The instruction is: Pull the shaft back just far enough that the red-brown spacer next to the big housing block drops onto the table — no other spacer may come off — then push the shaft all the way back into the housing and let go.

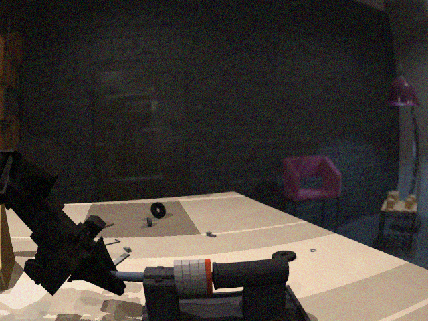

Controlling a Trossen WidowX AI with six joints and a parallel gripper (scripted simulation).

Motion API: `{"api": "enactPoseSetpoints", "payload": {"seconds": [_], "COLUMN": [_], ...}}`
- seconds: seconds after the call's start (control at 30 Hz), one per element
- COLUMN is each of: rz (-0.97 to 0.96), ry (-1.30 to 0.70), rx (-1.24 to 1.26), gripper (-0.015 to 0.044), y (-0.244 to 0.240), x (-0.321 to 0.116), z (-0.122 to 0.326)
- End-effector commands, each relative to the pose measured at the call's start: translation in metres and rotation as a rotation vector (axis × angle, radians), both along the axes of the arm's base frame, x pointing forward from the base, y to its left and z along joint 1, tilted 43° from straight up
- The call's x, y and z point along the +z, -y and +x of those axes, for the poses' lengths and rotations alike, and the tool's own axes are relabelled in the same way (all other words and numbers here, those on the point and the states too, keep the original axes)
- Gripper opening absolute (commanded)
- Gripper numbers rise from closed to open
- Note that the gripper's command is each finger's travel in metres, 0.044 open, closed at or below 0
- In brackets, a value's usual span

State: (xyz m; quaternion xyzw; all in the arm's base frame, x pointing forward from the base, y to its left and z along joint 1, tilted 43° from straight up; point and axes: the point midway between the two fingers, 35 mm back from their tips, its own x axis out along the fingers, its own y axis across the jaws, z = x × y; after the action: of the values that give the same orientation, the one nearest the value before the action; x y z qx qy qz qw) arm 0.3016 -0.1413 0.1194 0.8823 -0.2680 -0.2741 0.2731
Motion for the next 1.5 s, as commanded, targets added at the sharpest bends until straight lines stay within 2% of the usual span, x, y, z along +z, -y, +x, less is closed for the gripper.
{"api": "enactPoseSetpoints", "payload": {"seconds": [0.0, 1.47], "rz": [-0.002, -0.002], "ry": [-0.002, -0.002], "rx": [0.002, 0.002], "gripper": [0.0, 0.0], "y": [-0.0003, -0.0015], "x": [-0.0003, -0.0018], "z": [-0.0006, -0.0059]}}
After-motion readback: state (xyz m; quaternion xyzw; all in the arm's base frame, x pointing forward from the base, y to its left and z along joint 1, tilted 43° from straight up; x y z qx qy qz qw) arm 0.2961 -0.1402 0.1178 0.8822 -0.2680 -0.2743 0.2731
